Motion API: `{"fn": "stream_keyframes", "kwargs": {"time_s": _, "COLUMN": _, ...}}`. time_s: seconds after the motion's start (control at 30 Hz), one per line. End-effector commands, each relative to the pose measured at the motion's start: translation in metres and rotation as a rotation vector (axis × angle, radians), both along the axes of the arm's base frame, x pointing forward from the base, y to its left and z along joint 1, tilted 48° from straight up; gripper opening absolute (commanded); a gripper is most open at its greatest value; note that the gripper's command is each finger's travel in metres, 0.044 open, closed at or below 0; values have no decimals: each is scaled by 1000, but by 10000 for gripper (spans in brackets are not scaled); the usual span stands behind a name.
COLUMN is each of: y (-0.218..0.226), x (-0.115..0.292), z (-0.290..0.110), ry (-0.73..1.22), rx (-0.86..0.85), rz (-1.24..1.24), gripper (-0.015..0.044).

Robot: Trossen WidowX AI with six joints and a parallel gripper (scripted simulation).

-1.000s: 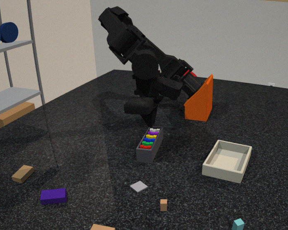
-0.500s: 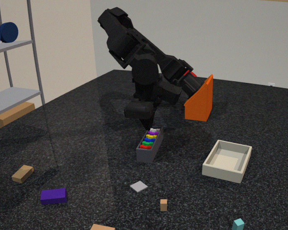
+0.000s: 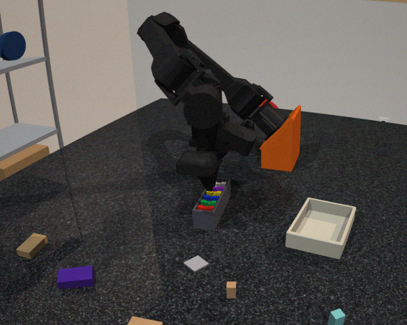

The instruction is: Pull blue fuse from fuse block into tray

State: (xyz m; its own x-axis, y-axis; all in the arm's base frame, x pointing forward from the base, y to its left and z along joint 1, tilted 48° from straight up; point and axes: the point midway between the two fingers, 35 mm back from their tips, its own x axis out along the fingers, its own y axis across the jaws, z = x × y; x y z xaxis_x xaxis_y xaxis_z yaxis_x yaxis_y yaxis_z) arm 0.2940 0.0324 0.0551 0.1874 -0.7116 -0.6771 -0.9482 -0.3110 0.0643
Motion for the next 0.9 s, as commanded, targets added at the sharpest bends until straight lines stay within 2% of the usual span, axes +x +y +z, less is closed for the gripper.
{"fn": "stream_keyframes", "kwargs": {"time_s": 0.0, "y": -3, "x": 1, "z": -3, "ry": 3, "rx": -5, "rz": 6, "gripper": 73}}
{"fn": "stream_keyframes", "kwargs": {"time_s": 0.87, "y": -11, "x": 3, "z": -11, "ry": 2, "rx": -6, "rz": 5, "gripper": 73}}
